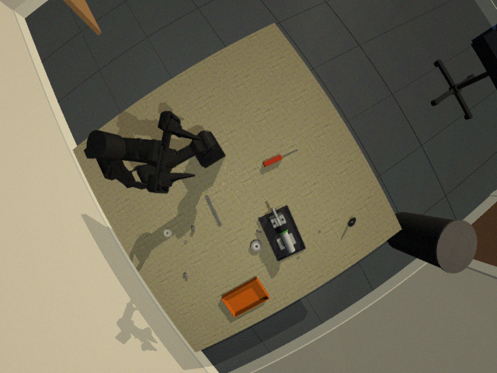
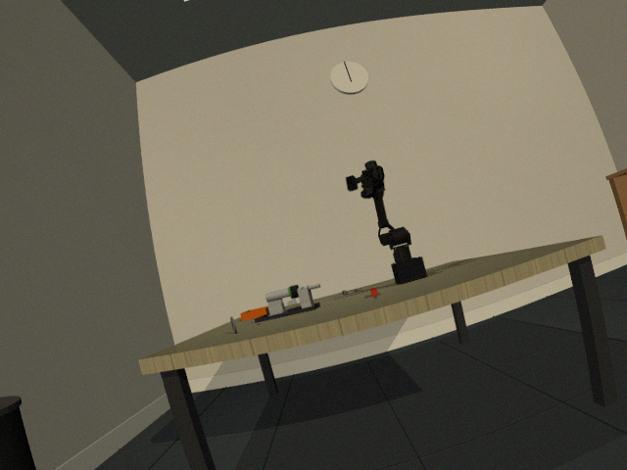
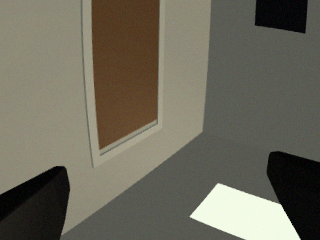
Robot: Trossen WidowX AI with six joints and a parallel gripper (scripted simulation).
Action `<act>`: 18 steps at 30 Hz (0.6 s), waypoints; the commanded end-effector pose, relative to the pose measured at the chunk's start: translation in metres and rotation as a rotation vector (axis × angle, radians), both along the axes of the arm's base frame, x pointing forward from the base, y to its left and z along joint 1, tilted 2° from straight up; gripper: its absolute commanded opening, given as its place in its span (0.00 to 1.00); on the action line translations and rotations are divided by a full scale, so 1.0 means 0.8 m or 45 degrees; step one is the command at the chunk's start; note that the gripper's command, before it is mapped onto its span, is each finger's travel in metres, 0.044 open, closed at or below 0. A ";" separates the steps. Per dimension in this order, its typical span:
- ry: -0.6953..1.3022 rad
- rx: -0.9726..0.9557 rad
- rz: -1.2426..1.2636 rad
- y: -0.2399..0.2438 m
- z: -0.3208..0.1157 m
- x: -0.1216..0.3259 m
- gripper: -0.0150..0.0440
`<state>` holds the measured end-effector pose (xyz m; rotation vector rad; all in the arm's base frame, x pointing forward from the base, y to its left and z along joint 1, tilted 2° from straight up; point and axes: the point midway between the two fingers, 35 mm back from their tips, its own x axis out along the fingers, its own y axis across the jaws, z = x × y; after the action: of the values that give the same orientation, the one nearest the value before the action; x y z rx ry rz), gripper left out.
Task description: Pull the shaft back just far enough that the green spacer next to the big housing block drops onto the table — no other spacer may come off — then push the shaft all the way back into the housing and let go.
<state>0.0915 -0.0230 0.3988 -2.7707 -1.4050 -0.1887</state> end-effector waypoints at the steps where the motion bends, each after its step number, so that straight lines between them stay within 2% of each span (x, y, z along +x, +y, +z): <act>1: -0.017 -0.016 -0.004 0.002 0.001 0.000 0.98; 3: -0.152 -0.148 -0.034 0.020 0.004 -0.003 1.00; 12: -1.032 -1.065 -0.153 0.137 0.003 0.004 1.00; 18: -1.346 -1.422 -0.166 0.172 -0.007 0.018 1.00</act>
<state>0.0909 0.0537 0.4063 -3.4739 -1.6327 -0.7656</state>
